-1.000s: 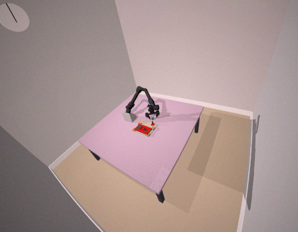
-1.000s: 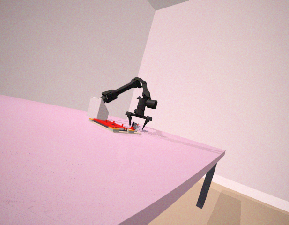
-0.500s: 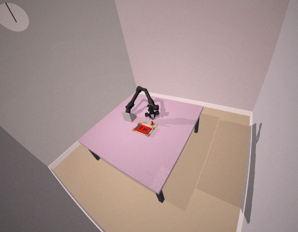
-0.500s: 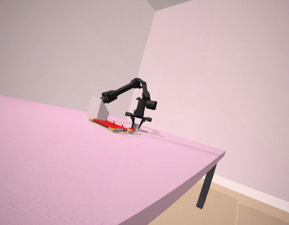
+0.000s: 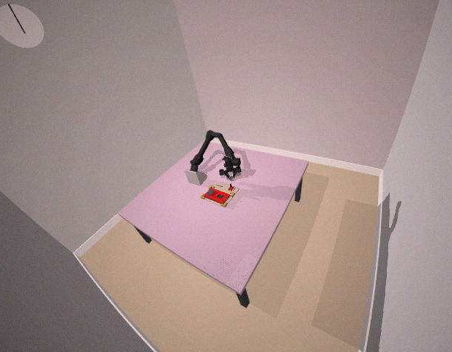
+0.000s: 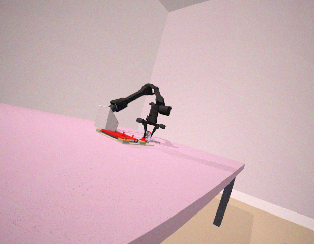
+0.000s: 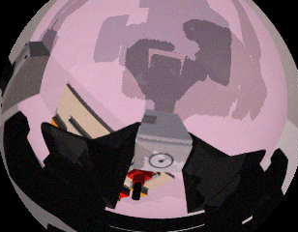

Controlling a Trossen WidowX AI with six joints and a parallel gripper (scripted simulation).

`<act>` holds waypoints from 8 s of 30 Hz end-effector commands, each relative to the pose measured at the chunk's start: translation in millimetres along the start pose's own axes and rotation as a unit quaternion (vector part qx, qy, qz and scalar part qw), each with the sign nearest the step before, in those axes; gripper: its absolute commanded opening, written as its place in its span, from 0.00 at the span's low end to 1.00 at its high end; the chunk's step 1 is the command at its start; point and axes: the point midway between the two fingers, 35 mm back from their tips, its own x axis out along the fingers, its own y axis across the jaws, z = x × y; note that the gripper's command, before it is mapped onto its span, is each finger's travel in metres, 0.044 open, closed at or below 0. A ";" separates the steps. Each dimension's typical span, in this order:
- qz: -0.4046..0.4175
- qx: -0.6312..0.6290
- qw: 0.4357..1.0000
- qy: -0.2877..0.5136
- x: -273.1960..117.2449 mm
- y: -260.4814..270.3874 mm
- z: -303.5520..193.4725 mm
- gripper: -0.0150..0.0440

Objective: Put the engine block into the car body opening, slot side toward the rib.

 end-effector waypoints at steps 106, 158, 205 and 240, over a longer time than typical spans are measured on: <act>-0.007 -0.001 0.934 0.357 -22.9 -0.9 28.5 0.25; -0.010 -0.001 0.933 0.359 26.4 -3.0 29.0 1.00; 0.046 -0.003 0.970 0.237 -1.4 5.8 45.4 1.00; -0.005 -0.006 1.000 0.001 -7.3 -3.5 39.2 1.00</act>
